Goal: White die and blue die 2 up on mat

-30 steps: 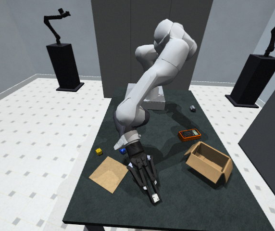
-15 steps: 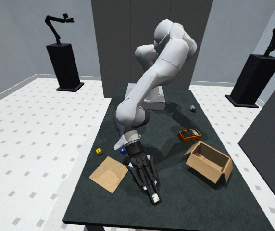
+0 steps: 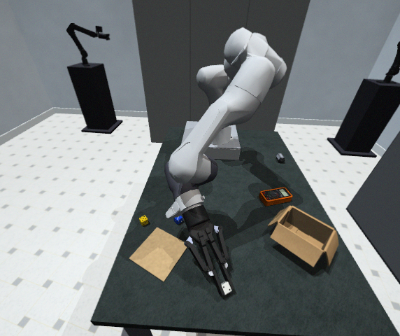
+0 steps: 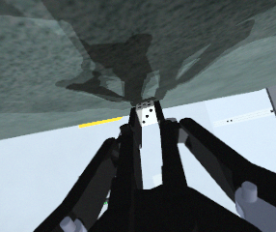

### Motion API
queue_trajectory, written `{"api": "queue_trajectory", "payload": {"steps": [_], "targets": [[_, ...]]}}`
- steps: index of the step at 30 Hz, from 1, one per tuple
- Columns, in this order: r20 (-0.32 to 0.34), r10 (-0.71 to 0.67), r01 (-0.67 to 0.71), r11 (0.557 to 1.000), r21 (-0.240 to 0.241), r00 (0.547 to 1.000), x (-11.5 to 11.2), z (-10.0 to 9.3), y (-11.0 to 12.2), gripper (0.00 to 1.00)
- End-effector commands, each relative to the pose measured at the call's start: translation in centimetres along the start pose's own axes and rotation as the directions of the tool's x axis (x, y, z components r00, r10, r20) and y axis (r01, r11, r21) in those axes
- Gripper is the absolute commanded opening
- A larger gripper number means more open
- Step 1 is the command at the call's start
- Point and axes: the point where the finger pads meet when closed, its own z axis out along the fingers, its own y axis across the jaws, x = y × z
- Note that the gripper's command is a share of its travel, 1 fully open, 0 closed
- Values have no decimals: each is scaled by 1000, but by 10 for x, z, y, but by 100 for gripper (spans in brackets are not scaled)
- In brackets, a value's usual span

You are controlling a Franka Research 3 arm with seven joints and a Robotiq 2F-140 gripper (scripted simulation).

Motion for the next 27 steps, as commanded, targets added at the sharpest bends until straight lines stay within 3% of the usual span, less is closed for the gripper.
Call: {"api": "queue_trajectory", "payload": {"steps": [1,15,27], "targets": [[4,-4,4,1000,1,1000,-1,0,-1,23],[4,-4,4,1000,1,1000,-1,0,-1,32],[4,-4,4,1000,1,1000,-1,0,-1,32]]}}
